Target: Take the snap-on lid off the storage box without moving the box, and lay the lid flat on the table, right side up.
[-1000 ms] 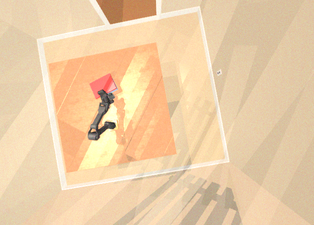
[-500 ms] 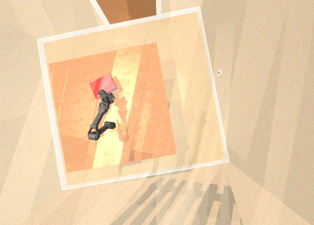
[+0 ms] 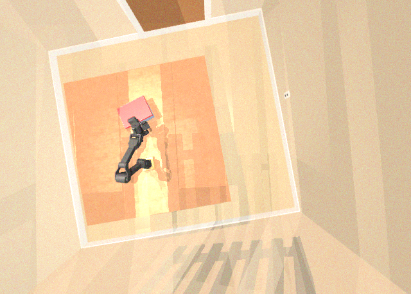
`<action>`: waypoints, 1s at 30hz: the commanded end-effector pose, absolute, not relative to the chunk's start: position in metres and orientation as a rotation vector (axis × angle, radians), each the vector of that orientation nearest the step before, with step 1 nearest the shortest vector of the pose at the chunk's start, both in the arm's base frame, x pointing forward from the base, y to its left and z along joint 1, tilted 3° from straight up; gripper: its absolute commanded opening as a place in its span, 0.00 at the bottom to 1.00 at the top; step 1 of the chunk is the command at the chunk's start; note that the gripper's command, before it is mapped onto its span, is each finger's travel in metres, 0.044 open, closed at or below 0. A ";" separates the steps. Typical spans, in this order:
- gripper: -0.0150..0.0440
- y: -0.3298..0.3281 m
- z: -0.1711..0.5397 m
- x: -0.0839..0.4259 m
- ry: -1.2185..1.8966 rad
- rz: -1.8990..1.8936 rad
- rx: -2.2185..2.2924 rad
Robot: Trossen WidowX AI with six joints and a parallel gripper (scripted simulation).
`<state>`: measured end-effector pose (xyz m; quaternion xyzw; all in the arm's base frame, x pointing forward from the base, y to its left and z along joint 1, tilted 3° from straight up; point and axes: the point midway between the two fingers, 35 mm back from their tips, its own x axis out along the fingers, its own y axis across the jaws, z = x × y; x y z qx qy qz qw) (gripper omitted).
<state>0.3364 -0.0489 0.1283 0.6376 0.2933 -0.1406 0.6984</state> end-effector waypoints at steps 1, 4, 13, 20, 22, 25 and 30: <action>0.25 -0.049 0.128 0.337 0.653 -0.316 1.424; 0.25 -0.049 0.129 0.337 0.653 -0.316 1.422; 0.25 -0.049 0.141 0.337 0.652 -0.318 1.424; 0.25 -0.048 0.150 0.338 0.652 -0.317 1.424; 0.25 -0.048 0.153 0.338 0.652 -0.317 1.424; 0.25 -0.048 0.157 0.339 0.652 -0.317 1.424; 0.25 -0.047 0.164 0.341 0.652 -0.317 1.424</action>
